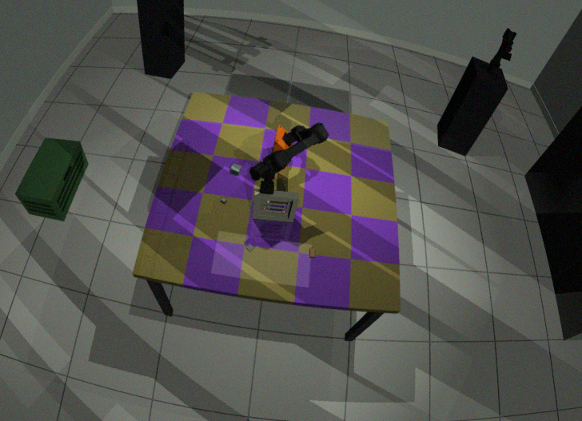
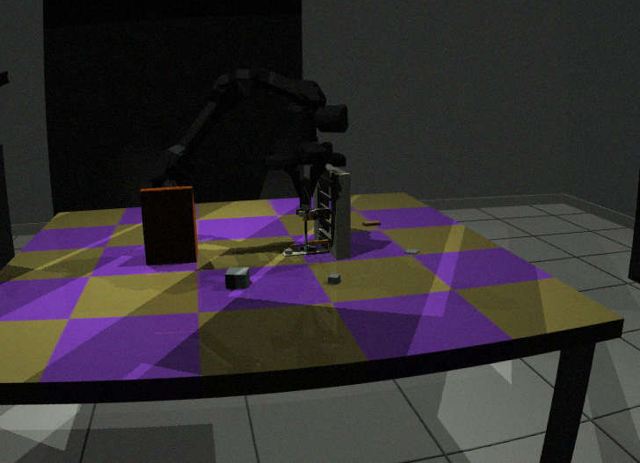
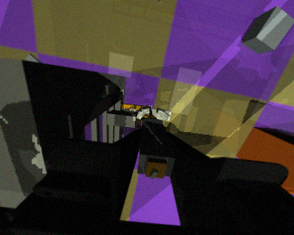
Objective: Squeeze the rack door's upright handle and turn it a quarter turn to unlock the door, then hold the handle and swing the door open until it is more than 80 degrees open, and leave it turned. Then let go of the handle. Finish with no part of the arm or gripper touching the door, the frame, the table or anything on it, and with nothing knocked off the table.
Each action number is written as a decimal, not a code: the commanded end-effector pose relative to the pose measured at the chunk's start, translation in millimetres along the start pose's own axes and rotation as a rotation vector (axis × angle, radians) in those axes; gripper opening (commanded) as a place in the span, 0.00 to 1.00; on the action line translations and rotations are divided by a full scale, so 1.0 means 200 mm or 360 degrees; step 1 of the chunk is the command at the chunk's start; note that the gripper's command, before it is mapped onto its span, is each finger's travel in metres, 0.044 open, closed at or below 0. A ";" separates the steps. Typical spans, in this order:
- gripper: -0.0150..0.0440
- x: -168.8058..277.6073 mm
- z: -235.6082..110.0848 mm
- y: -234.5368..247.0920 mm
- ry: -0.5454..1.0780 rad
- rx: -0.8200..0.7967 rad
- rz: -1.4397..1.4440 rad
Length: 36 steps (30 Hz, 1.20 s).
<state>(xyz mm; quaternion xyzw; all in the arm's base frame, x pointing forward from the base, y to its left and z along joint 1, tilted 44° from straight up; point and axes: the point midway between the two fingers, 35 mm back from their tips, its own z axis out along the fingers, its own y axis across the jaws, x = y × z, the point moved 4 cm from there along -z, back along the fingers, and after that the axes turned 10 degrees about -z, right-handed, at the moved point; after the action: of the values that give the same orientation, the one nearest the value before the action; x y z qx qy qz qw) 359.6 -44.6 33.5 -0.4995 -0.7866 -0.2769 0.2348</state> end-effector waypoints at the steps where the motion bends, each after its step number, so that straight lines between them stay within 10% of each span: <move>1: 0.29 0.01 0.01 0.00 0.0013 0.0001 0.0327; 12: 0.29 0.01 0.01 0.00 0.0013 0.0002 0.0521; 23: 0.75 0.01 0.01 0.00 0.0013 0.0002 0.0521; 36: 0.75 0.01 0.01 0.00 0.0013 -0.0002 -0.0385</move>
<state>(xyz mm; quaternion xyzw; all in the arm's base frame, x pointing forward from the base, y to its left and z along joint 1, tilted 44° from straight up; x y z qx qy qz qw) 359.8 -42.8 33.2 -0.4595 -0.8102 -0.2885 0.2218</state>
